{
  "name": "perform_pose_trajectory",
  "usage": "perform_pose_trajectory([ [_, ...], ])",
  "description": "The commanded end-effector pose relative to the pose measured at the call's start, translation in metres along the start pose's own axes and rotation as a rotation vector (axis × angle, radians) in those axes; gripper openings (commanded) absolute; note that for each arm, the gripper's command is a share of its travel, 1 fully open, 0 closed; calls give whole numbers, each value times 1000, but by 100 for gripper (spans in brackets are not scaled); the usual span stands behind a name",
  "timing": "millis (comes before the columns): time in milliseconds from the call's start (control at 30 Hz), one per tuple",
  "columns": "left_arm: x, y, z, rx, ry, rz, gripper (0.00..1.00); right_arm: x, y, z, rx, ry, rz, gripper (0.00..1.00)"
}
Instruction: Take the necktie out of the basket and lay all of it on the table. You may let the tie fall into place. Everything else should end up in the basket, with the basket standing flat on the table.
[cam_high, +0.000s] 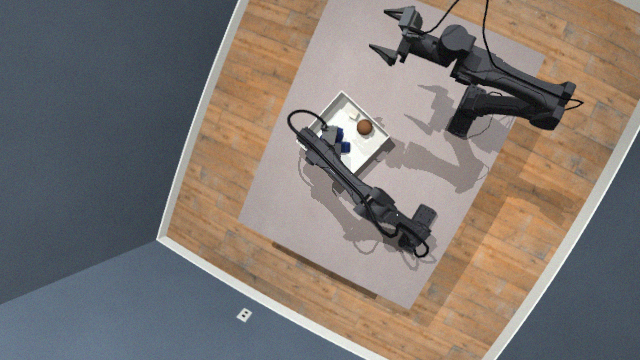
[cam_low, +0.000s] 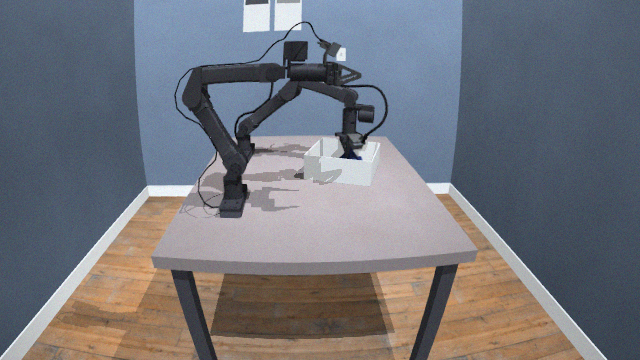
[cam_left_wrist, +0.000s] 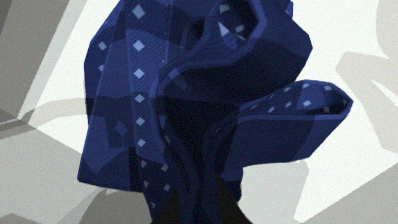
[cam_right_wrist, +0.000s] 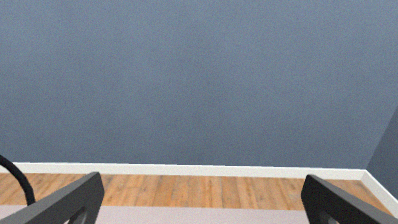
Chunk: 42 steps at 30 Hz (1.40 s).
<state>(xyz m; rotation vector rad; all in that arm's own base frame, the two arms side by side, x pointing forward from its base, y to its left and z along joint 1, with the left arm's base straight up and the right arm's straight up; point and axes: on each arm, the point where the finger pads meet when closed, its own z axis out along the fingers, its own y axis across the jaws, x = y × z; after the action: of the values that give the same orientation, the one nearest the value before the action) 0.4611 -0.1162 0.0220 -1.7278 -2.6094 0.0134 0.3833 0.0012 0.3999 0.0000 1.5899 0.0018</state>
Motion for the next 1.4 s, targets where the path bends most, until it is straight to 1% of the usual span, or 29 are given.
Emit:
perform_pose_trajectory([
  [0, -1, 4, -21, -14, -5, 1, 4, 0, 0, 0, 0, 0, 0, 100],
  [200, -1, 3, -38, -14, -5, 1, 4, 0, 0, 0, 0, 0, 0, 100],
  [467, -1, 3, -42, -14, -5, 1, 4, 0, 0, 0, 0, 0, 0, 100],
  [633, 0, 3, -55, -14, -5, 1, 4, 0, 0, 0, 0, 0, 0, 100],
  [767, 0, 3, -72, -14, -5, 1, 4, 0, 0, 0, 0, 0, 0, 100],
  [933, 0, 3, -99, -14, -5, 1, 4, 0, 0, 0, 0, 0, 0, 100],
  [1000, 0, 3, -99, -14, -5, 1, 4, 0, 0, 0, 0, 0, 0, 100],
  [1367, 0, 2, -173, -14, -5, 1, 4, 0, 0, 0, 0, 0, 0, 100],
])
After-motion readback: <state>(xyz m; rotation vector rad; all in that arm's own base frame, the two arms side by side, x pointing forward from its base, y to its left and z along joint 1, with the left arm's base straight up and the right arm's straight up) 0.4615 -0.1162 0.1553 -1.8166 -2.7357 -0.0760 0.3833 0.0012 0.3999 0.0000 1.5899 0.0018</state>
